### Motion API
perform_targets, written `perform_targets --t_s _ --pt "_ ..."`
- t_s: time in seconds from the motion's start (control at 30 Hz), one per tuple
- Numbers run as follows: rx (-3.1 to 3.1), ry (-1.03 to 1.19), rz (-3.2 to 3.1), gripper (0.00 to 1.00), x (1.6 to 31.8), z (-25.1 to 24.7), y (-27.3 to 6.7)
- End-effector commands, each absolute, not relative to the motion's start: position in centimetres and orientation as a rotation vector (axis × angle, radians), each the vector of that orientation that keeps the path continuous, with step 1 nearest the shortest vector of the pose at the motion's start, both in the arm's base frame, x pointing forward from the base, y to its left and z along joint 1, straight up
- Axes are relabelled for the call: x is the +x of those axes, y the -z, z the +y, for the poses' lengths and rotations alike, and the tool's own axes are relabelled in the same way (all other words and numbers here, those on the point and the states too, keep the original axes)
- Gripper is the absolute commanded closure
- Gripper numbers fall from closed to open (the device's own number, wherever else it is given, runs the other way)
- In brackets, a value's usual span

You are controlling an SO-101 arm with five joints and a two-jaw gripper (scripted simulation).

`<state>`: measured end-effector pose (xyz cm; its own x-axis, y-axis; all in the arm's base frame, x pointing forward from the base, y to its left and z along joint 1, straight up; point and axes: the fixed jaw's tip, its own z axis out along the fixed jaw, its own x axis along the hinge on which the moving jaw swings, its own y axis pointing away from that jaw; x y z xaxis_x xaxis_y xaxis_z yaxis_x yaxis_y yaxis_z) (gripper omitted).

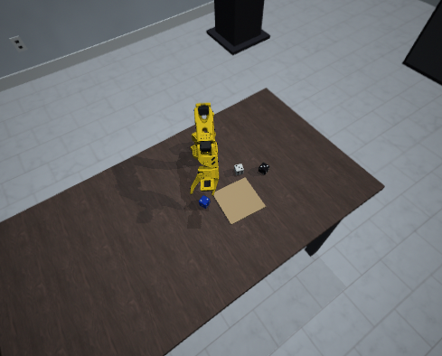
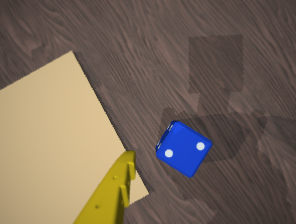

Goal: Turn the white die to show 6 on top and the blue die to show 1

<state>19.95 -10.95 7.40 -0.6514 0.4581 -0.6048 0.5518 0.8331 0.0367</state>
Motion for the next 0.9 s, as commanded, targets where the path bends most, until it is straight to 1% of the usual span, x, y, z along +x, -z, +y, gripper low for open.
perform_targets --t_s 0.0,0.2,0.87 --pt "0.776 0.245 2.379 0.62 17.8 -11.4 -6.1" --pt "0.807 0.250 2.412 0.65 16.7 -11.4 -5.0" --pt "0.808 0.250 2.413 0.65 16.7 -11.4 -5.0"
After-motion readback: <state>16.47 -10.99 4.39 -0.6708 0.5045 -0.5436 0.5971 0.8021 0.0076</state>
